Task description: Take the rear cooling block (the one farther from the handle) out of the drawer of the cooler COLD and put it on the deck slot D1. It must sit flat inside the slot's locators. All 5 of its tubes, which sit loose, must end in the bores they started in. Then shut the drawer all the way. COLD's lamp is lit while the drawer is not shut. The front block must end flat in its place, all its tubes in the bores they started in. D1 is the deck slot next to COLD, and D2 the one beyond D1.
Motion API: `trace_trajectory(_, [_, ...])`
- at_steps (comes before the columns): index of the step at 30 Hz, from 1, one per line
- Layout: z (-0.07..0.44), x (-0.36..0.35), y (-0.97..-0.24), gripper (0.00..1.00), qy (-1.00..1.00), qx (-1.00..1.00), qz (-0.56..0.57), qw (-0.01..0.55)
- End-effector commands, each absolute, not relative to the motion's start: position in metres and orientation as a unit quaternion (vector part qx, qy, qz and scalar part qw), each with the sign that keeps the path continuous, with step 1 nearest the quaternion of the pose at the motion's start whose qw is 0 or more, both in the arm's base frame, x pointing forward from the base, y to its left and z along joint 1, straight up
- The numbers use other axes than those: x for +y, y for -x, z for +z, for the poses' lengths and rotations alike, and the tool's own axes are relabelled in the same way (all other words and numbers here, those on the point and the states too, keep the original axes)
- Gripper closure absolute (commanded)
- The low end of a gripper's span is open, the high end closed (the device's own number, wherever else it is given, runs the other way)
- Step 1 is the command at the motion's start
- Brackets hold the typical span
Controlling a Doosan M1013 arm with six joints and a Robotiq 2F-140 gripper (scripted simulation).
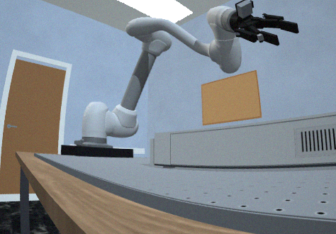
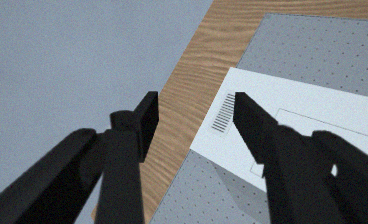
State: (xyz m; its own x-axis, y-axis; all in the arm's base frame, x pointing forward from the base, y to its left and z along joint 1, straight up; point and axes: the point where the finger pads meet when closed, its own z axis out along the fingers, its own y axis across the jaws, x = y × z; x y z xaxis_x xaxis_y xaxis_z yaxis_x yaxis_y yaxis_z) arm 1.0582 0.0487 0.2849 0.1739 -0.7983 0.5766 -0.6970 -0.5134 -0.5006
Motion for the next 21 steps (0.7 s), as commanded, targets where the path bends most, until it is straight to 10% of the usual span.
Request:
trace_trajectory(1, [0.285,0.042,-1.045,0.65,0.767,0.488,-0.413,0.056])
trace_trajectory(21, [0.279,0.013,-0.98,0.65,0.815,0.445,-0.371,-0.002])
